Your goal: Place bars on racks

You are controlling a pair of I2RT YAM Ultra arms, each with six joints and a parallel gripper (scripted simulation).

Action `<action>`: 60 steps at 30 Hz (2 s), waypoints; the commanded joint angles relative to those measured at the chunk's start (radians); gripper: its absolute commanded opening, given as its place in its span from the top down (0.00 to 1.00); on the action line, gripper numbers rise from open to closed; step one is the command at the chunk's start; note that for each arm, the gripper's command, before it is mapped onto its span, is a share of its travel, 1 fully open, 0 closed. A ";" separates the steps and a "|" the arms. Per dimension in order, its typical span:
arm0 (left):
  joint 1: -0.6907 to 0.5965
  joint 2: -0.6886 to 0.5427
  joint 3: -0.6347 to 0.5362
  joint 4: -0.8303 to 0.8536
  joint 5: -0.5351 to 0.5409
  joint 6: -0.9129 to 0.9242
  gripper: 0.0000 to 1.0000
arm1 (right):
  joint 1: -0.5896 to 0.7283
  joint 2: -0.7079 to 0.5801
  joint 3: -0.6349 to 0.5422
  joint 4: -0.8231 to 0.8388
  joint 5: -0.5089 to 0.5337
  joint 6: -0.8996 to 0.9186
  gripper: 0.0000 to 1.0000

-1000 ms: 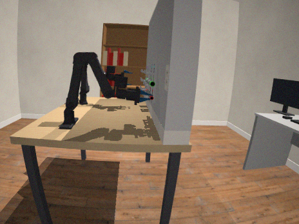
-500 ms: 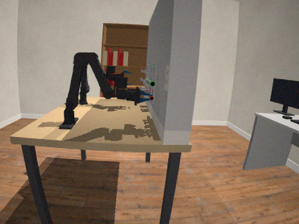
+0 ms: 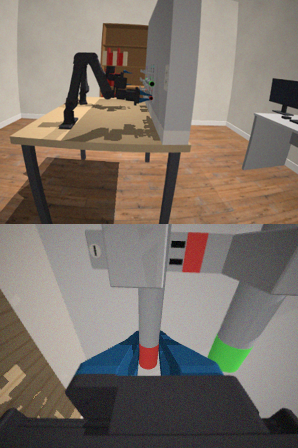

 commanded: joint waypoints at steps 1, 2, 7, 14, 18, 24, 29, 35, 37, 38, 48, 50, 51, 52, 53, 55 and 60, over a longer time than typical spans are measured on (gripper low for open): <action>0.007 -0.027 -0.005 0.014 0.008 -0.011 0.00 | -0.005 -0.001 -0.002 0.050 -0.006 0.019 1.00; 0.007 -0.027 -0.005 0.014 0.008 -0.011 0.00 | -0.005 0.000 -0.002 0.050 -0.006 0.019 1.00; 0.007 -0.027 -0.005 0.014 0.008 -0.011 0.00 | -0.005 0.002 -0.003 0.054 -0.006 0.019 1.00; 0.007 -0.027 -0.005 0.014 0.008 -0.011 0.00 | -0.005 0.005 -0.007 0.062 -0.006 0.019 1.00; 0.007 -0.027 -0.005 0.014 0.008 -0.011 0.00 | -0.005 0.007 -0.008 0.065 -0.006 0.019 1.00; 0.007 -0.027 -0.005 0.014 0.008 -0.011 0.00 | -0.005 0.010 -0.009 0.069 -0.006 0.019 1.00; 0.007 -0.027 -0.005 0.014 0.008 -0.011 0.00 | -0.005 0.010 -0.016 0.075 -0.006 0.019 1.00; 0.007 -0.027 -0.005 0.014 0.008 -0.011 0.00 | -0.005 0.013 -0.017 0.080 -0.005 0.019 1.00; 0.007 -0.027 -0.005 0.014 0.008 -0.011 0.00 | -0.005 0.015 -0.017 0.082 -0.005 0.019 1.00; 0.007 -0.027 -0.005 0.014 0.008 -0.011 0.00 | -0.005 0.015 -0.017 0.083 -0.005 0.019 1.00; 0.007 -0.027 -0.005 0.014 0.008 -0.011 0.00 | -0.005 0.022 -0.018 0.090 -0.005 0.019 1.00; 0.007 -0.027 -0.005 0.014 0.008 -0.011 0.00 | -0.005 0.023 -0.019 0.092 -0.005 0.019 1.00; 0.007 -0.027 -0.005 0.014 0.008 -0.011 0.00 | -0.005 0.024 -0.019 0.093 -0.005 0.019 1.00; 0.007 -0.027 -0.005 0.014 0.008 -0.011 0.00 | -0.005 0.025 -0.019 0.094 -0.005 0.019 1.00; 0.007 -0.027 -0.005 0.014 0.008 -0.011 0.00 | -0.005 0.025 -0.019 0.095 -0.005 0.019 1.00; 0.007 -0.027 -0.005 0.014 0.008 -0.011 0.00 | -0.005 0.027 -0.020 0.097 -0.005 0.019 1.00; 0.007 -0.027 -0.005 0.014 0.008 -0.011 0.00 | -0.005 0.029 -0.021 0.101 -0.005 0.019 1.00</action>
